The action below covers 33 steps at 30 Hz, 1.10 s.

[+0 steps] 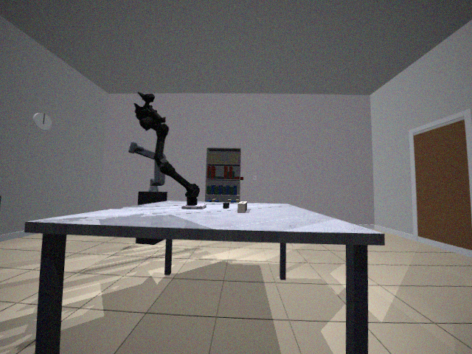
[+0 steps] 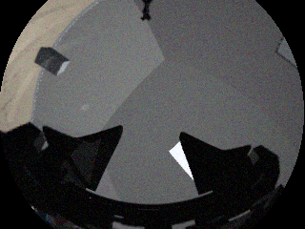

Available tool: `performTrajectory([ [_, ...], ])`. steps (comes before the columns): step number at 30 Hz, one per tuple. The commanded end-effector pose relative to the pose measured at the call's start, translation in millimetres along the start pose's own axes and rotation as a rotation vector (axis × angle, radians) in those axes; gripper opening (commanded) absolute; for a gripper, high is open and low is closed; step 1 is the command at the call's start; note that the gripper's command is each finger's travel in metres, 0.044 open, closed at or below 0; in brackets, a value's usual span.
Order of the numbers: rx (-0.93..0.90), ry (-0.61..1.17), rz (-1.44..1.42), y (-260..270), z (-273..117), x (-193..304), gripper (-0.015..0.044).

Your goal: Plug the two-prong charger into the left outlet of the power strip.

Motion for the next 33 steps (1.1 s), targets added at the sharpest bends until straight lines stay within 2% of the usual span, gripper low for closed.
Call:
performTrajectory([
  [1,0.001,0.003,0.001,-0.1,-0.1,0.9,0.0426],
  [2,0.003,0.011,0.003,-0.3,-0.3,3.5,0.0440],
  [10,0.050,0.237,0.051,-4.8,-13.1,72.1,0.0440],
  [21,0.129,0.450,0.115,-3.8,-39.9,141.1,0.0440],
  [33,0.269,0.846,0.103,-2.5,-102.3,234.4,0.0440],
])
Point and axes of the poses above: the point midway between the two fingers, 35 mm back from their tips, its own z axis out along the fingers, its own y axis across the jaws, x = y × z, the point moved 10 cm from there along -z, back along the fingers
